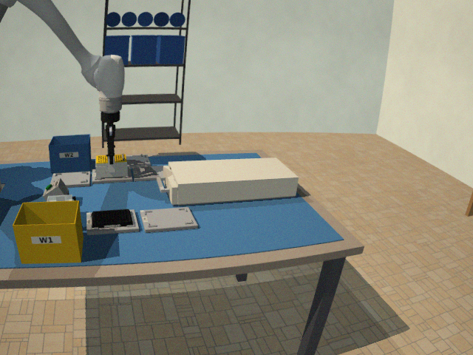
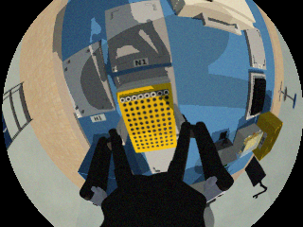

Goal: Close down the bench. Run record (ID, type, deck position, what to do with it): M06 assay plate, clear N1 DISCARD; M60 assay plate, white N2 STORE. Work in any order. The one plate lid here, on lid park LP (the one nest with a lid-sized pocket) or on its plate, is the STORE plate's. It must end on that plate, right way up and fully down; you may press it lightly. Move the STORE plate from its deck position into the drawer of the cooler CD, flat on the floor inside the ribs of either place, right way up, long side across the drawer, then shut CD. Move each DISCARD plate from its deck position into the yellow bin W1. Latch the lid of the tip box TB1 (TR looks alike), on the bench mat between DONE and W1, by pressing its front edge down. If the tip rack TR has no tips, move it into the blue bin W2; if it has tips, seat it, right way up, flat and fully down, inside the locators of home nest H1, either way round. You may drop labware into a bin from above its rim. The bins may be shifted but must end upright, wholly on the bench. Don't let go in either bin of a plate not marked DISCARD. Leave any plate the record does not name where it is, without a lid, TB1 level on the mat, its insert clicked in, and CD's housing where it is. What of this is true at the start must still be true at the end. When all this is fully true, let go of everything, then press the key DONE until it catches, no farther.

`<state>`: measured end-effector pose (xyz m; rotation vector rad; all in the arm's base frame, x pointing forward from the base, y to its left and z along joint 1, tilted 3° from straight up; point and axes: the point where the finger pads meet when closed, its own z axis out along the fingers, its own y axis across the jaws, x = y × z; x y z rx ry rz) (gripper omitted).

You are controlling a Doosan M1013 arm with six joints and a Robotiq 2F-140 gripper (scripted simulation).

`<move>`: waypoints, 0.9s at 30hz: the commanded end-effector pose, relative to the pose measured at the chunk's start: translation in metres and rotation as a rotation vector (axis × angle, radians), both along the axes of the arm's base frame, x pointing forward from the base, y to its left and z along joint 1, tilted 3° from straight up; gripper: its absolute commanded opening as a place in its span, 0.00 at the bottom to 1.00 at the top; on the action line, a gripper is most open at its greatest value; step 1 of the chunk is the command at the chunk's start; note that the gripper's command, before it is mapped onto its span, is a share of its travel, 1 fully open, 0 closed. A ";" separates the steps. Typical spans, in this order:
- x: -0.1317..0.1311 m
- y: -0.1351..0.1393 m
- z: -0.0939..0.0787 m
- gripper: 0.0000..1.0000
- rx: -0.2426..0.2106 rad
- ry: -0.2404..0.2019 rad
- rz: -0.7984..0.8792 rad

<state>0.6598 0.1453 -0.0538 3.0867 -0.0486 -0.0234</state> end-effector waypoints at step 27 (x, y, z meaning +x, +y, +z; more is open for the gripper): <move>0.000 0.001 0.018 0.00 0.000 0.000 0.000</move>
